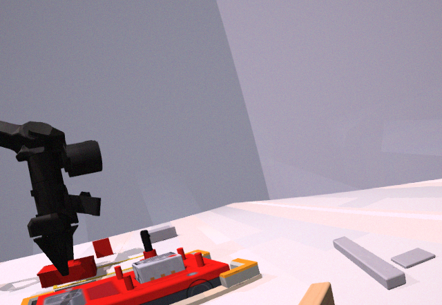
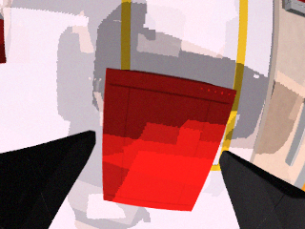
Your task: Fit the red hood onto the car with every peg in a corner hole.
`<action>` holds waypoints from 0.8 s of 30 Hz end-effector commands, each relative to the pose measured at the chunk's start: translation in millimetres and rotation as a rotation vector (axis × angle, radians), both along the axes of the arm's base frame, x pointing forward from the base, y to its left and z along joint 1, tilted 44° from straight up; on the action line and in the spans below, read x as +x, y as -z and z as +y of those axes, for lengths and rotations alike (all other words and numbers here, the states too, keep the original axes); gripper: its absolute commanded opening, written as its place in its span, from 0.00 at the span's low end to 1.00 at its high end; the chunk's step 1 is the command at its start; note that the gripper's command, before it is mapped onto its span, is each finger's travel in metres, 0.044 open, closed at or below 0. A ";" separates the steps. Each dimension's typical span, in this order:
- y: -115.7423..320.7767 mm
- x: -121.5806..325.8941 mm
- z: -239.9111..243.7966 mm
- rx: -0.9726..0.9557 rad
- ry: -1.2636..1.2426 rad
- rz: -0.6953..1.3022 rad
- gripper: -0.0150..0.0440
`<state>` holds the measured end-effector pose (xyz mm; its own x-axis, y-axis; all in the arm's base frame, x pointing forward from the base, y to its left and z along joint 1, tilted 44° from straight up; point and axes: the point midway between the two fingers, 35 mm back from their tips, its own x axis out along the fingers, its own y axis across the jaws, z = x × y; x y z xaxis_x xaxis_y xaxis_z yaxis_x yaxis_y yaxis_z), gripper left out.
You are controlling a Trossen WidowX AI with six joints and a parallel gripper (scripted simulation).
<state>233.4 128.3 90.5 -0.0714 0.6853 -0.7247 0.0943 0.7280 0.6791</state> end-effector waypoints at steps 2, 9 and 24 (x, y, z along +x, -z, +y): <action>1.9 -1.1 2.7 0.004 -0.001 0.004 1.00; 2.8 -0.4 2.7 0.000 0.000 0.000 0.96; 2.0 -0.3 1.8 0.000 0.001 0.001 0.59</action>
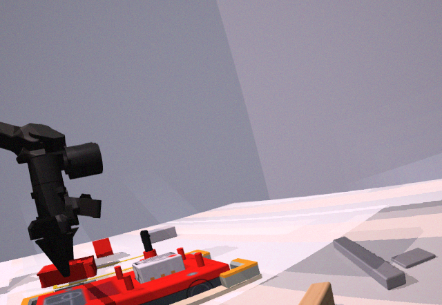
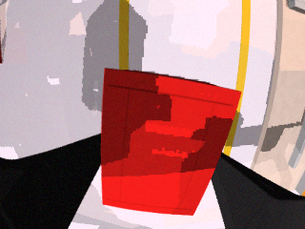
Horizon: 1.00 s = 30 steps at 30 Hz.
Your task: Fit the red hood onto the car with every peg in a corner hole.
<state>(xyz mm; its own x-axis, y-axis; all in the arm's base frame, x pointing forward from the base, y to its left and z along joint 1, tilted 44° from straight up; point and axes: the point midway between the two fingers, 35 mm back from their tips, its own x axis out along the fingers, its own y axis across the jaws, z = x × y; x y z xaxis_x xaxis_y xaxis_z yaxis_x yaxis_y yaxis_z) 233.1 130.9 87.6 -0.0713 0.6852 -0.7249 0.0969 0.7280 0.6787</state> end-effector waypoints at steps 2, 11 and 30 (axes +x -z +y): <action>-3.0 0.3 -2.9 0.000 0.000 -0.001 0.50; -20.2 2.2 -19.6 -0.001 0.000 0.000 0.25; -66.7 7.3 -64.5 -0.004 0.000 0.001 0.25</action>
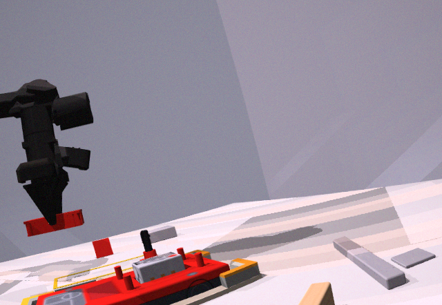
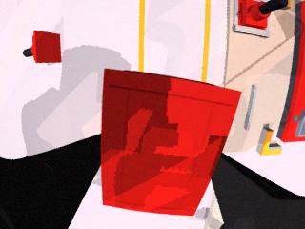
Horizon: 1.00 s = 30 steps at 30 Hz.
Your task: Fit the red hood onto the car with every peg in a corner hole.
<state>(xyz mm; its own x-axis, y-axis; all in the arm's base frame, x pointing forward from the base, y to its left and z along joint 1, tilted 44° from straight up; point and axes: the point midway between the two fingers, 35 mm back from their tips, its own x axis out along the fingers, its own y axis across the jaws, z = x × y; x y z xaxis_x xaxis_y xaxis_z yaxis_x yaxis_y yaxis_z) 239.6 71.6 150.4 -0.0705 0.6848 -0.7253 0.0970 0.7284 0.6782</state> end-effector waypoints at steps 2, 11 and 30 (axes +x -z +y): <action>-6.5 1.0 -7.7 -0.003 -0.001 0.002 0.25; 2.8 13.1 -16.4 -0.015 -0.005 -0.014 0.25; 43.0 63.7 -67.2 -0.030 -0.035 -0.047 0.25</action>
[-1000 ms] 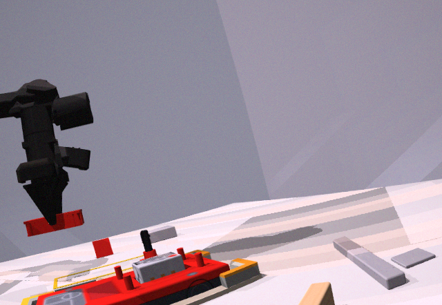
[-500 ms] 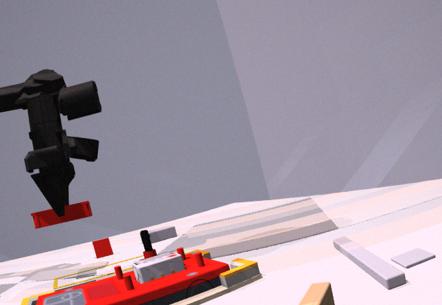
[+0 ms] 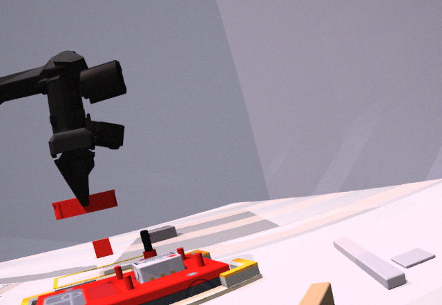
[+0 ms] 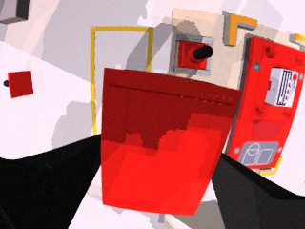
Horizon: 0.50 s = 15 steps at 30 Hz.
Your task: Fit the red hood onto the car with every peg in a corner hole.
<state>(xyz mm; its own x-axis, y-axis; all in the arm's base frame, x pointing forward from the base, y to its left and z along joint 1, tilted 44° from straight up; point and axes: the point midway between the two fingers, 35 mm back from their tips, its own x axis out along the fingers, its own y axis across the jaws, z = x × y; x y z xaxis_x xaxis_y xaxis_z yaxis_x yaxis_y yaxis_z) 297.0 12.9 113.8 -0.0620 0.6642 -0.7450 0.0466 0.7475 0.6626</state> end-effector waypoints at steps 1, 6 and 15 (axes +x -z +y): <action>8.9 8.6 -11.4 -0.004 -0.006 -0.008 0.25; 22.1 18.9 -26.1 -0.004 -0.014 -0.015 0.25; 48.5 34.1 -53.5 -0.001 -0.030 -0.027 0.25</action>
